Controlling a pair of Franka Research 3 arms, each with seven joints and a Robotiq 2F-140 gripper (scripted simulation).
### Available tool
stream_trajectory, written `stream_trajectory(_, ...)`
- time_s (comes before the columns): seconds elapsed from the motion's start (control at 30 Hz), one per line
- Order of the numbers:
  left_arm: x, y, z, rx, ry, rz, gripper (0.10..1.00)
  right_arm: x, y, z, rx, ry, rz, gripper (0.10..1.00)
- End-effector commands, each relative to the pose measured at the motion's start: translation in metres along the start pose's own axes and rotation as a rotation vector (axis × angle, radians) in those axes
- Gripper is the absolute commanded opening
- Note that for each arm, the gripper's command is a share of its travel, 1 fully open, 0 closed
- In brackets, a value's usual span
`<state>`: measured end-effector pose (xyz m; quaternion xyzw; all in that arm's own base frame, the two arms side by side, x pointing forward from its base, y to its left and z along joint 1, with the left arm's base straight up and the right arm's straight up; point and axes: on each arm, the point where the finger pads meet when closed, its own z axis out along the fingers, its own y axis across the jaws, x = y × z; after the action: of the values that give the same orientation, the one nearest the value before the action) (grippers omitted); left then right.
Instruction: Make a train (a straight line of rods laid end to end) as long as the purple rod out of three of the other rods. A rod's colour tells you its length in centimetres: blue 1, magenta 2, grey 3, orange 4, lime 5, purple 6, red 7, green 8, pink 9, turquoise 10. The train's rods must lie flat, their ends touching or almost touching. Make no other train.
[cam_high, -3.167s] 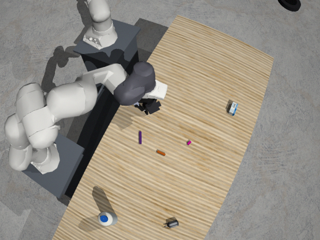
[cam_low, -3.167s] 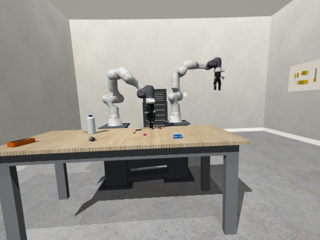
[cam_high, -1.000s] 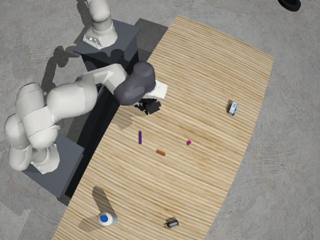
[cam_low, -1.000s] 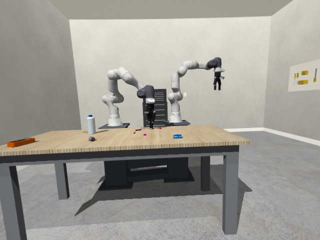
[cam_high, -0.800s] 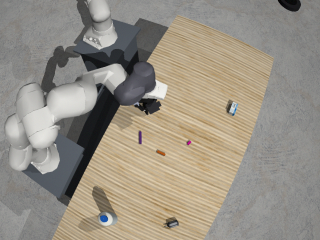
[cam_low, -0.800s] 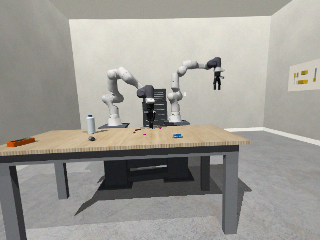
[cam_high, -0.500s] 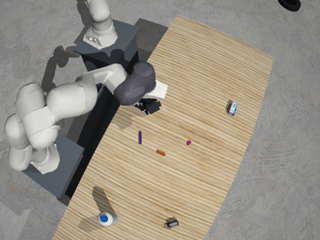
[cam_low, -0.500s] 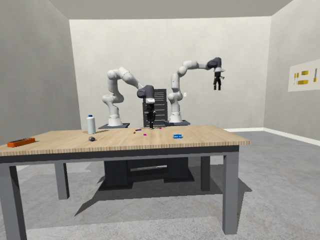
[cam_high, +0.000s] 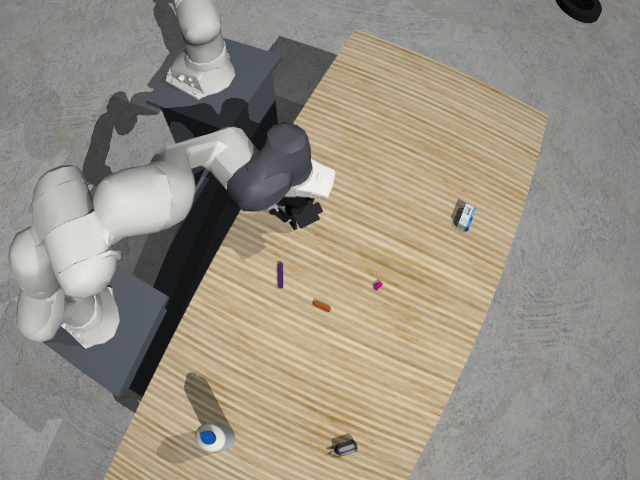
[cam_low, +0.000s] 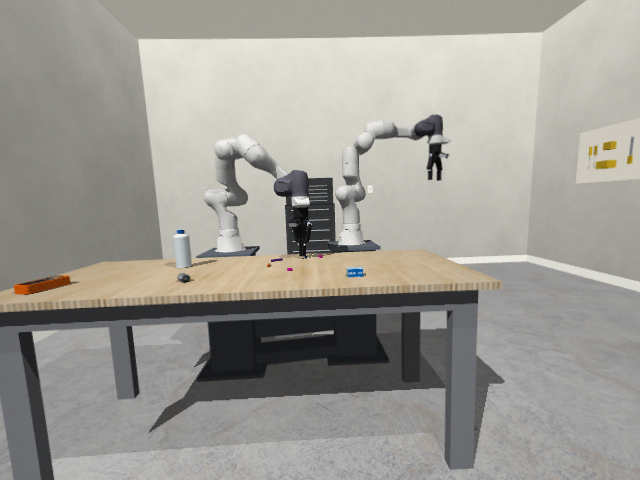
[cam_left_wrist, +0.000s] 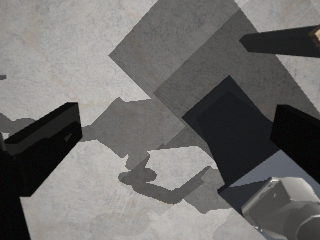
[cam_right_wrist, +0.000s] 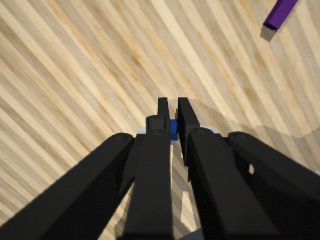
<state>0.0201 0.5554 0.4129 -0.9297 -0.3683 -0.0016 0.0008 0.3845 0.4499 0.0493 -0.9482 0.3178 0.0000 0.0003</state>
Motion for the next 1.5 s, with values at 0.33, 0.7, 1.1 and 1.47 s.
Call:
stream_trajectory(0.33,-0.001,0.001,0.0,0.0,-0.004,0.004,1.0,0.0,0.0,0.002,0.0,0.0,0.002,0.124)
stream_trajectory(0.7,-0.001,0.001,0.0,0.0,-0.004,0.004,1.0,0.0,0.0,0.009,0.0,0.0,0.002,0.124)
stream_trajectory(1.1,-0.001,0.001,0.0,0.0,-0.004,0.004,1.0,0.0,0.0,0.012,0.0,0.0,0.002,0.124)
stream_trajectory(1.47,-0.001,0.001,0.0,0.0,-0.004,0.004,1.0,0.0,0.0,0.012,0.0,0.0,0.002,0.124)
